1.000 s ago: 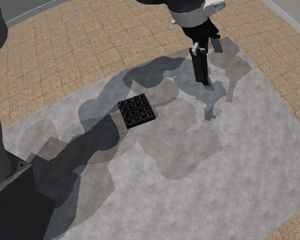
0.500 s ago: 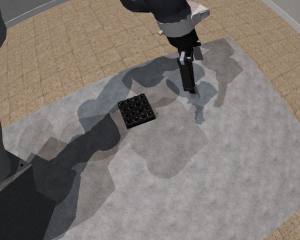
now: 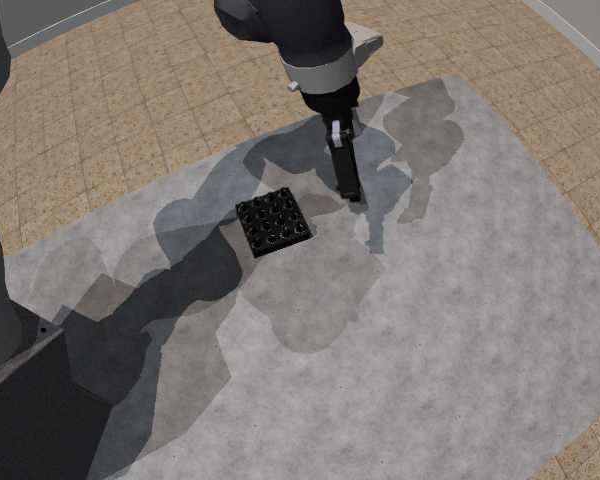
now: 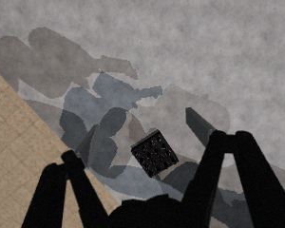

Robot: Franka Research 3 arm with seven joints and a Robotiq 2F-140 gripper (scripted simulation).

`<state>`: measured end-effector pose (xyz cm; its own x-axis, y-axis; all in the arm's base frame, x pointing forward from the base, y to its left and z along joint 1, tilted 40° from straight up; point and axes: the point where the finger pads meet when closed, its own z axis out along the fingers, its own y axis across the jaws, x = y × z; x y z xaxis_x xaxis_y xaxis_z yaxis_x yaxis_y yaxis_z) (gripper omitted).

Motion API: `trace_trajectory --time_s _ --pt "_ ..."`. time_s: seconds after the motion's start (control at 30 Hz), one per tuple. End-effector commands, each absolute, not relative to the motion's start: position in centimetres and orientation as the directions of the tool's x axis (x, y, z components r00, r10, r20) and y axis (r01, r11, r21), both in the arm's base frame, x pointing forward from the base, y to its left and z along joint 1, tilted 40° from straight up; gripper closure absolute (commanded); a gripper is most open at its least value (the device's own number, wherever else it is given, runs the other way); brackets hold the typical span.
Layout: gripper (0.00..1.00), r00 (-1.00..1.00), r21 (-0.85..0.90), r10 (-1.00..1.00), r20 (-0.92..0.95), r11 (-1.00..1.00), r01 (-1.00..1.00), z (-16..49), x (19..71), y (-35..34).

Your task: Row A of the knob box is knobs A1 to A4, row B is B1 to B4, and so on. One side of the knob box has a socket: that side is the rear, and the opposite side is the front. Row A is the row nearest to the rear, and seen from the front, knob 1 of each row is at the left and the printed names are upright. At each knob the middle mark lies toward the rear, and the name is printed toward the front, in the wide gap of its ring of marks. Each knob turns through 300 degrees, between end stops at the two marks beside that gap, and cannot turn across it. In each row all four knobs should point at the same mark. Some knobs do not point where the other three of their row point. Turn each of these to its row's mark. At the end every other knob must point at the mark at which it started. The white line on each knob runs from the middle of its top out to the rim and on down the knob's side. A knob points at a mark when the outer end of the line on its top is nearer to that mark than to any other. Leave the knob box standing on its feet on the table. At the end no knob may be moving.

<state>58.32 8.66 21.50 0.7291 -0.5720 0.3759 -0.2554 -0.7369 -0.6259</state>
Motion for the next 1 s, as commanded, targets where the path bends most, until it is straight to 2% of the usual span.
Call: trace_trajectory --time_s 0.0,0.97 --pt "0.00 0.764 -0.579 -0.450 0.463 -0.806 -0.124 20.3 57.2 10.0" --pt "0.00 0.863 -0.417 -0.012 0.506 -0.879 0.233 11.8 47.5 17.9"
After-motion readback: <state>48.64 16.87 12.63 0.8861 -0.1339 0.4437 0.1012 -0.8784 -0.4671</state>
